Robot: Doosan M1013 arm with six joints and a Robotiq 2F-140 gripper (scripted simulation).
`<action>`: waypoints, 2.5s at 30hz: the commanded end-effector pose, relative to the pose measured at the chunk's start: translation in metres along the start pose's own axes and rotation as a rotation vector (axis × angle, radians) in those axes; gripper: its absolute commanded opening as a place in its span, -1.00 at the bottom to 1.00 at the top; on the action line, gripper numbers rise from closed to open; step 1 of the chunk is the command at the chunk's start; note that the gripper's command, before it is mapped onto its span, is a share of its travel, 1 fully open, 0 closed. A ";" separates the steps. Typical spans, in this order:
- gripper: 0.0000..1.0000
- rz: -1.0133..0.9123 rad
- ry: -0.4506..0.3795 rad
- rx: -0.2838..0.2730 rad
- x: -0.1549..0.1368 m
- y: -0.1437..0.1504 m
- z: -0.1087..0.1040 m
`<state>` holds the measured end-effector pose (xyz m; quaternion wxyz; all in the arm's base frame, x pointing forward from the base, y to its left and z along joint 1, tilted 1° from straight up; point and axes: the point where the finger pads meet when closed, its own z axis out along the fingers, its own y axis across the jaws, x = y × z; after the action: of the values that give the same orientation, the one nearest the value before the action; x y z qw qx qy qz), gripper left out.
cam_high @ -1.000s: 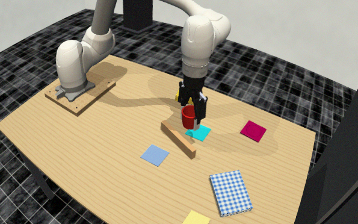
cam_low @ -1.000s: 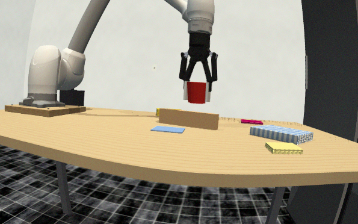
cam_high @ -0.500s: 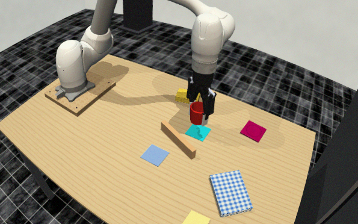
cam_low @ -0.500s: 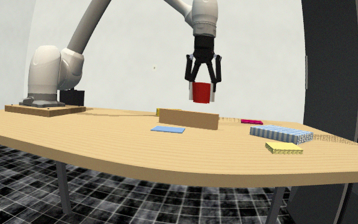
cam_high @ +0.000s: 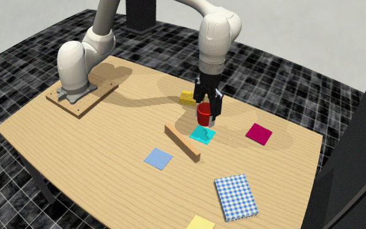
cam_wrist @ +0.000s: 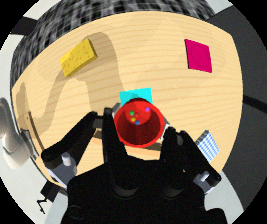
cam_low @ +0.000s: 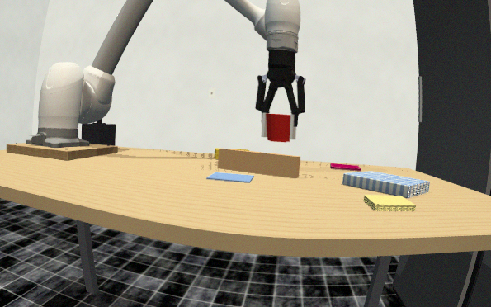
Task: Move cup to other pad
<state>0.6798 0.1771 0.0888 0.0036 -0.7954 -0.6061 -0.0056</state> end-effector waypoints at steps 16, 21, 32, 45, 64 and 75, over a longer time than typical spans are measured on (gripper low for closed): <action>-0.02 0.000 0.000 0.000 0.000 0.000 0.004; -0.02 0.000 0.000 0.000 -0.001 0.000 0.012; -0.02 0.000 0.000 0.000 -0.002 0.000 0.034; -0.02 0.000 0.000 0.000 -0.003 0.000 0.055; -0.02 0.000 0.000 0.000 -0.004 0.000 0.060; -0.02 0.000 0.000 0.000 -0.003 0.000 0.065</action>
<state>0.6794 0.1748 0.0250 0.0036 -0.7954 -0.6061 -0.0056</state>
